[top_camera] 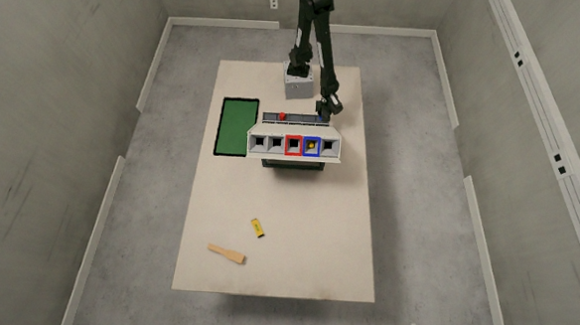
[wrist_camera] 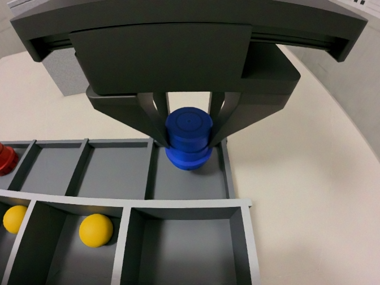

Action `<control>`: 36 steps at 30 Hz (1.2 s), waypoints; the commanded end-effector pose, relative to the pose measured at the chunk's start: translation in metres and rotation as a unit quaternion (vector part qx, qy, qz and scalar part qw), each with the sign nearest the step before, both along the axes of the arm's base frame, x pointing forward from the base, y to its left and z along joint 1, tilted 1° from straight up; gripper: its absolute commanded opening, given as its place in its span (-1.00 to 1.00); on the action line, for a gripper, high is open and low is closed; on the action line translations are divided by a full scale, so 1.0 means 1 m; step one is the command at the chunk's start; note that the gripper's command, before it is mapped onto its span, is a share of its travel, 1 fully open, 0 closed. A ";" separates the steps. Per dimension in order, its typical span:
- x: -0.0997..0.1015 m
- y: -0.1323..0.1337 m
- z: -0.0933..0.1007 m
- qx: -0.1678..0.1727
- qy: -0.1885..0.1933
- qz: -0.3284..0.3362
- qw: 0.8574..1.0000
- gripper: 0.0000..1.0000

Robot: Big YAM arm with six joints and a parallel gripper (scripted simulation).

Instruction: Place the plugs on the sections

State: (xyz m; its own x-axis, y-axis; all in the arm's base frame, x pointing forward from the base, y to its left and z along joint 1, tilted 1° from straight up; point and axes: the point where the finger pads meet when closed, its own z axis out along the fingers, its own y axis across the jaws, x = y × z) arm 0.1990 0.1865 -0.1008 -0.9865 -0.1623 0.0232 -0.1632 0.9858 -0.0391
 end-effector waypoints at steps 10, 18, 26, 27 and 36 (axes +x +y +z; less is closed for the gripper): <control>0.006 0.001 -0.013 0.004 -0.005 0.000 1.000 -1.00; 0.006 0.000 -0.020 0.004 -0.005 0.000 1.000 -1.00; 0.005 -0.002 -0.023 0.007 -0.008 0.000 1.000 -1.00; 0.005 -0.002 -0.024 0.007 -0.008 0.000 1.000 -1.00; 0.004 -0.003 -0.026 0.010 -0.011 0.000 1.000 -1.00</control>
State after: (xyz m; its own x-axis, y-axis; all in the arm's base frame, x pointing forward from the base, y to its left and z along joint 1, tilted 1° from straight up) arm 0.2020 0.1862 -0.1207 -0.9869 -0.1614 -0.0014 -0.1613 0.9867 -0.0220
